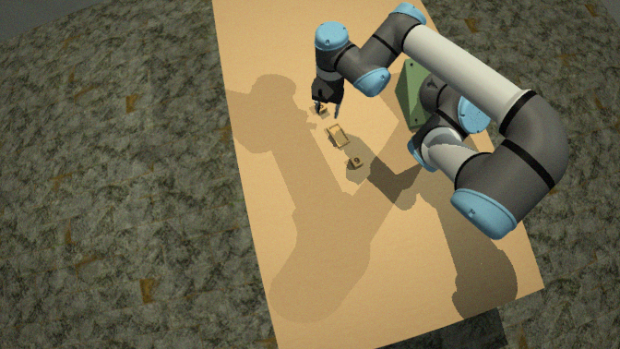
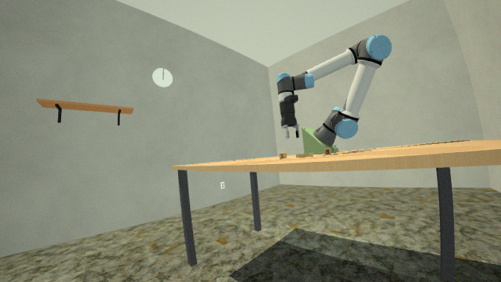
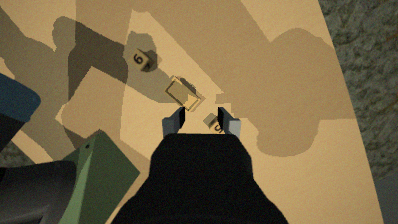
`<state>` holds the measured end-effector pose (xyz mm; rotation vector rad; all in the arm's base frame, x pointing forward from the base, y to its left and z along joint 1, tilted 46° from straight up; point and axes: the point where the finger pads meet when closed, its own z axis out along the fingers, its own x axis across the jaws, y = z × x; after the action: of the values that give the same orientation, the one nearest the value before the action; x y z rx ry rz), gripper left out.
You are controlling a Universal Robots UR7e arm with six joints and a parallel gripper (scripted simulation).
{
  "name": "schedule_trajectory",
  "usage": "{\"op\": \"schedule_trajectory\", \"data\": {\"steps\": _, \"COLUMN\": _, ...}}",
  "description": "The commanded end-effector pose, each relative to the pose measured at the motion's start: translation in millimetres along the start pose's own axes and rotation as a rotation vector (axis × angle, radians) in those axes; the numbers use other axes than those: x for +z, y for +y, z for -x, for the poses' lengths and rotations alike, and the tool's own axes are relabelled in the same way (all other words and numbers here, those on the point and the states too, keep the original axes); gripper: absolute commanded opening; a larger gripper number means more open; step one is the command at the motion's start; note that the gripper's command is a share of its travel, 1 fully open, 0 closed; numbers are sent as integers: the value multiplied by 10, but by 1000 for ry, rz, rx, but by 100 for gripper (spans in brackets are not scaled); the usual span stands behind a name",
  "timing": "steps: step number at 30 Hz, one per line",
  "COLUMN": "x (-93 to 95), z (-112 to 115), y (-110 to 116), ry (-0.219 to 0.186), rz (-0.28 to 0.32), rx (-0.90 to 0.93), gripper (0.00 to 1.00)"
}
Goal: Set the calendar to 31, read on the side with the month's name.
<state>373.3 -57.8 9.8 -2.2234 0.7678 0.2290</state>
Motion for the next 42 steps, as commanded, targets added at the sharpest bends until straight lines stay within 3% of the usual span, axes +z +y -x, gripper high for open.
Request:
{"op": "schedule_trajectory", "data": {"steps": 1, "x": -7, "z": -116, "y": 114, "ry": 5, "rz": 2, "rx": 163, "gripper": 100}}
{"op": "schedule_trajectory", "data": {"steps": 24, "x": 54, "z": -366, "y": 465, "ry": 3, "rz": -1, "rx": 631, "gripper": 100}}
{"op": "schedule_trajectory", "data": {"steps": 42, "x": 75, "z": -404, "y": 536, "ry": 1, "rz": -2, "rx": 722, "gripper": 100}}
